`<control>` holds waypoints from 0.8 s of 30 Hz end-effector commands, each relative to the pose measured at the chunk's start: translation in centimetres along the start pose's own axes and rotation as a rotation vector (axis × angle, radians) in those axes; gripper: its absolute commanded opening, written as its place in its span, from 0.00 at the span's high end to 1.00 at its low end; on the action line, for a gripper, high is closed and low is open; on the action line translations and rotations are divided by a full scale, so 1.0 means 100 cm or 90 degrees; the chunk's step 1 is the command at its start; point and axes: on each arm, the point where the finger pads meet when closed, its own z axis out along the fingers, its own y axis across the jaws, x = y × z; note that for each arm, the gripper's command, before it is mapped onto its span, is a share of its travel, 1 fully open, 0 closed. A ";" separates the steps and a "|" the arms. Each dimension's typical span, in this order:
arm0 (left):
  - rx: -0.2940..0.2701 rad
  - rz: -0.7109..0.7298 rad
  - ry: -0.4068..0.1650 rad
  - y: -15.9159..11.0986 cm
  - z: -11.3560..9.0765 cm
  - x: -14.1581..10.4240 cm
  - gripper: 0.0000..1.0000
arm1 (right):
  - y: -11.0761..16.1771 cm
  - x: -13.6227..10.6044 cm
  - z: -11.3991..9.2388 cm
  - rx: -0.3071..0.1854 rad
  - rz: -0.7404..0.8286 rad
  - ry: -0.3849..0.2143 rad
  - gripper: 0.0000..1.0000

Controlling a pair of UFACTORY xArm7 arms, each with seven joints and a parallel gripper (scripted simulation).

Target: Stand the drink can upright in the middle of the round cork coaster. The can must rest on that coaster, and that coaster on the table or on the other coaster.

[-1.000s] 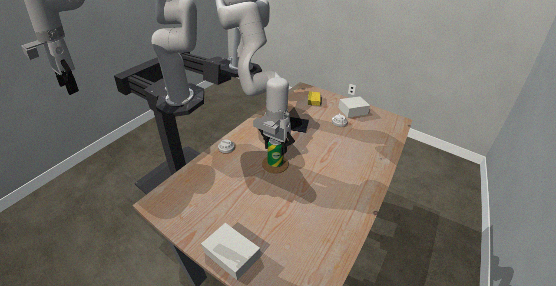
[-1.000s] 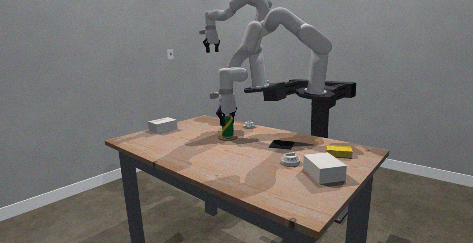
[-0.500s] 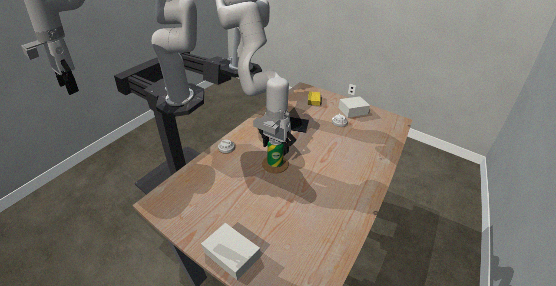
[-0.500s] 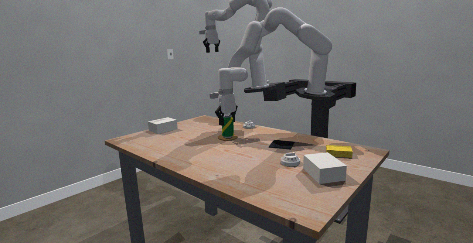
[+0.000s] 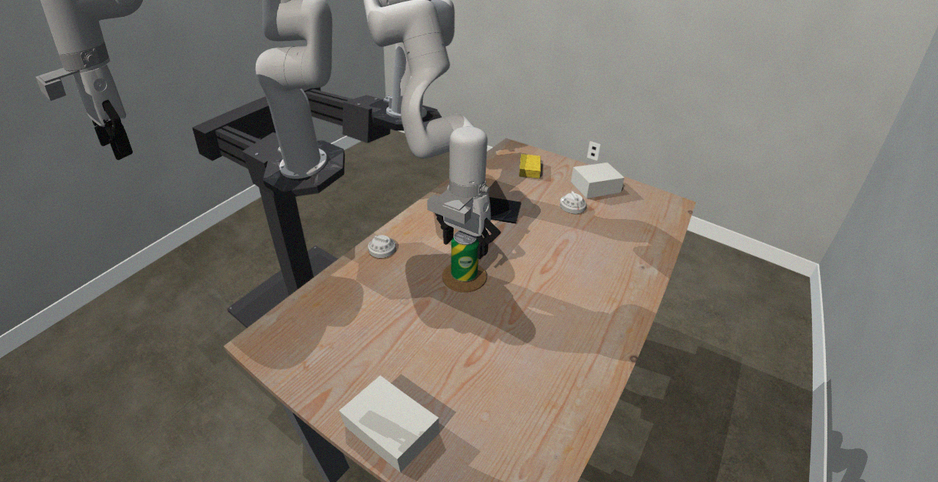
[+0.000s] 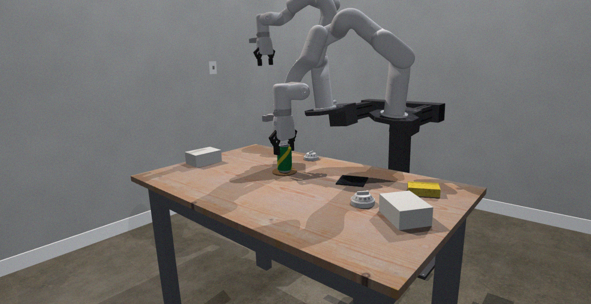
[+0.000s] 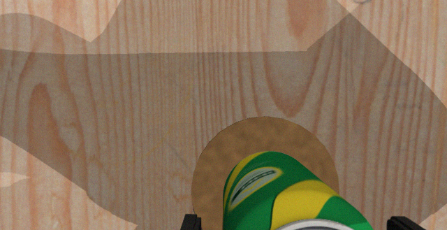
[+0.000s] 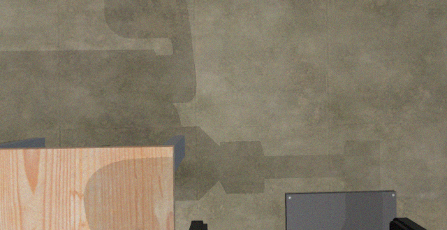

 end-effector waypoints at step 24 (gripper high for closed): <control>0.004 0.000 0.004 -0.002 -0.093 0.002 0.00 | 0.000 0.001 -0.002 0.000 0.000 0.003 0.00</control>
